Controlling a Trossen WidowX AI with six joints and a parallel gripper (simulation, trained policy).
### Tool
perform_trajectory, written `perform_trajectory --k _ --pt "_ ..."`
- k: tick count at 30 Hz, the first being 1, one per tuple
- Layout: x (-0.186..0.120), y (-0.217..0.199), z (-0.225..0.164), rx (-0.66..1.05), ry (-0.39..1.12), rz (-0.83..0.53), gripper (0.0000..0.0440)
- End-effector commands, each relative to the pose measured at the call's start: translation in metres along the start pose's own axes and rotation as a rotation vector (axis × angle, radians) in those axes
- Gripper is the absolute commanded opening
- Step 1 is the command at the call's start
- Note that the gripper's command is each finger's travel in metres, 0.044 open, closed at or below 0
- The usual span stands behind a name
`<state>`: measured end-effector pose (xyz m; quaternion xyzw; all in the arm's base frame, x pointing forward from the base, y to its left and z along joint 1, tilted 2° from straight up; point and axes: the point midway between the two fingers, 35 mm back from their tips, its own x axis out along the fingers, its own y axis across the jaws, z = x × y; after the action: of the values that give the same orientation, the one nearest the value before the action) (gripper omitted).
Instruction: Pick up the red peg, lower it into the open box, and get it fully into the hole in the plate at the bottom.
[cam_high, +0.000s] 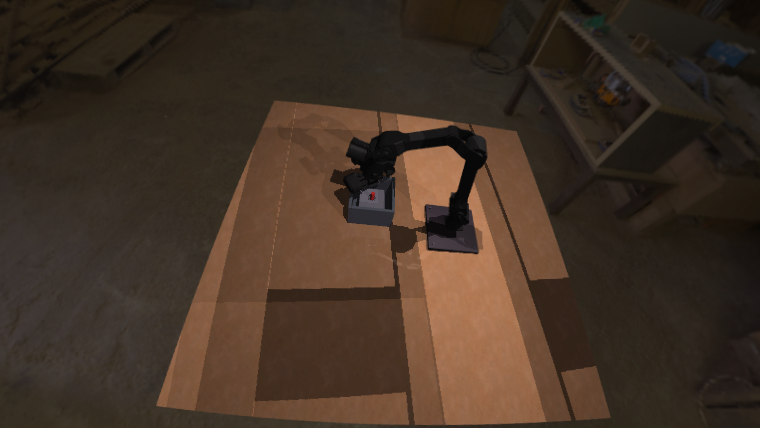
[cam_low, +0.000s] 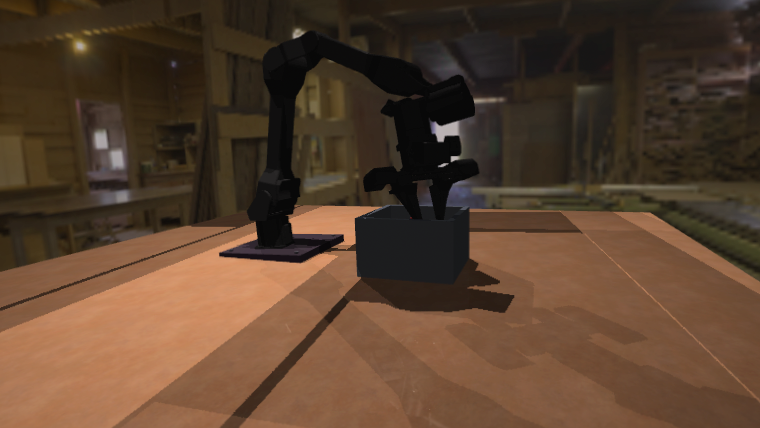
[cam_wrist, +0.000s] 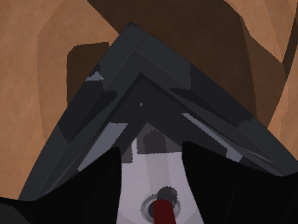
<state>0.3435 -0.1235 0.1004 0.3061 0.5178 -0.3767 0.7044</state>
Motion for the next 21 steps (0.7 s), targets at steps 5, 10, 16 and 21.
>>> perform_trajectory --k 5,10,16,21 --pt "0.002 0.001 0.016 -0.013 0.013 -0.005 0.0149" --pt "0.004 -0.002 0.025 -0.015 0.024 -0.013 0.0142" --pt "0.004 -0.009 0.041 -0.014 0.017 -0.027 0.0139" --pt "0.004 -0.017 0.053 -0.011 0.01 -0.043 0.0138"
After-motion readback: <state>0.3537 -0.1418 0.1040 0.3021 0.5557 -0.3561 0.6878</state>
